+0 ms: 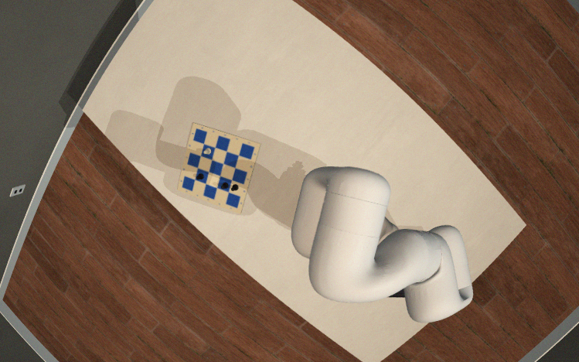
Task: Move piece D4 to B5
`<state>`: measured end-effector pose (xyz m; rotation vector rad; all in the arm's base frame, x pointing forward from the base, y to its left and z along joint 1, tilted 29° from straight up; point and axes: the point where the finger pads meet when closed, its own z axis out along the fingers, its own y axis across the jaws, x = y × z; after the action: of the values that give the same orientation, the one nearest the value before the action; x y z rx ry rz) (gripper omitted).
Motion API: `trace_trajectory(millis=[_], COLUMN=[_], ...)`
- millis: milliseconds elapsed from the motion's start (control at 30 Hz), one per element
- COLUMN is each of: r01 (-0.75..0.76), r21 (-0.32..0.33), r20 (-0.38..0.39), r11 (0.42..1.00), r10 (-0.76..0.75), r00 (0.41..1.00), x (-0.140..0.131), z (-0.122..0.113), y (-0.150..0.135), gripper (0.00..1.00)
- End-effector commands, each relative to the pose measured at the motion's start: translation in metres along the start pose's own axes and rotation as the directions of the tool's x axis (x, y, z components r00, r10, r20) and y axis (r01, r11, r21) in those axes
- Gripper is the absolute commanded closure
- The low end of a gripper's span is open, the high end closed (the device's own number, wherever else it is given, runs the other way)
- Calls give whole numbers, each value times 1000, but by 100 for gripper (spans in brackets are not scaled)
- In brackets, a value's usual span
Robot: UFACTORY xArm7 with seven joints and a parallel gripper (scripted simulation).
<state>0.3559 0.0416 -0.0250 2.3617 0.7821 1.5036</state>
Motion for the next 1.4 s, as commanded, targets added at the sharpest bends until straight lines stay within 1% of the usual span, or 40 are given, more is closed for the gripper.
trace_trajectory(millis=[0, 800, 933, 1167, 1233, 1367], r01=[0, 0, 0, 0, 0, 0], r21=[1, 1, 1, 0, 0, 0], r20=[-1, -1, -1, -1, -1, -1], r11=[1000, 1000, 1000, 1000, 1000, 1000], r10=[0, 0, 0, 0, 0, 0], r00=[1000, 1000, 1000, 1000, 1000, 1000], x=[0, 3, 13, 45, 45, 60], z=[0, -2, -10, -36, -36, -49], y=[0, 0, 0, -1, -1, -1], gripper=[0, 0, 0, 0, 0, 0])
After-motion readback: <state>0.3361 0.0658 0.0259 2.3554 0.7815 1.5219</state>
